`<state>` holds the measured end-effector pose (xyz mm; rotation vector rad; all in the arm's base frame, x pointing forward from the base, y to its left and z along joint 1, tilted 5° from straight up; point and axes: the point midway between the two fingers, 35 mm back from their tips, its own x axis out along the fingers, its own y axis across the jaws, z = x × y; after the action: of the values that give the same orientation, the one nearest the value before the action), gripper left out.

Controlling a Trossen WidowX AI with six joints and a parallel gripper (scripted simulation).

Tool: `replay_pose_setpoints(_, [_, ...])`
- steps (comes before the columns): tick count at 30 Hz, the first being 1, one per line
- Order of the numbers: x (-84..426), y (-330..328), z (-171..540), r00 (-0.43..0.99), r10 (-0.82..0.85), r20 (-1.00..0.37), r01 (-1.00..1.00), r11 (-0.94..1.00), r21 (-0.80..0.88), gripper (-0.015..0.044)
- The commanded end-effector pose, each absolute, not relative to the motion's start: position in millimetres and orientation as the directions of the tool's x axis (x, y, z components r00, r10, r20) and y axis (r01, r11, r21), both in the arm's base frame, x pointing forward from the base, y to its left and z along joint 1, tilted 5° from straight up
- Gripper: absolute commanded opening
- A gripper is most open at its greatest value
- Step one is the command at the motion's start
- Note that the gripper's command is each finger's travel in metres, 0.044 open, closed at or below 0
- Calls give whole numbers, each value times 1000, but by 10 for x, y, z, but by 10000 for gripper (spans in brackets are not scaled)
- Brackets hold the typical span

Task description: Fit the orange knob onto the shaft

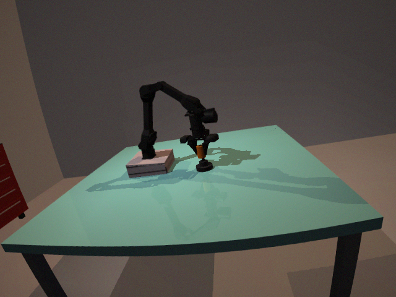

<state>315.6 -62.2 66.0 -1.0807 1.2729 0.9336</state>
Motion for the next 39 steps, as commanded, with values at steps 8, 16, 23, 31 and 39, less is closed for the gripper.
replay_pose_setpoints(8, [3205,-628,675,97,-43,-994,-994,52,-99,0])
replay_pose_setpoints(16, [3195,-627,659,97,-43,-994,-994,52,-99,0])
replay_pose_setpoints(23, [3166,-622,663,97,-43,-994,-994,52,-99,0])
replay_pose_setpoints(31, [3164,-624,642,97,-43,-994,-994,52,-99,0])
replay_pose_setpoints(39, [3169,-625,638,97,-43,-994,-994,52,-99,0])
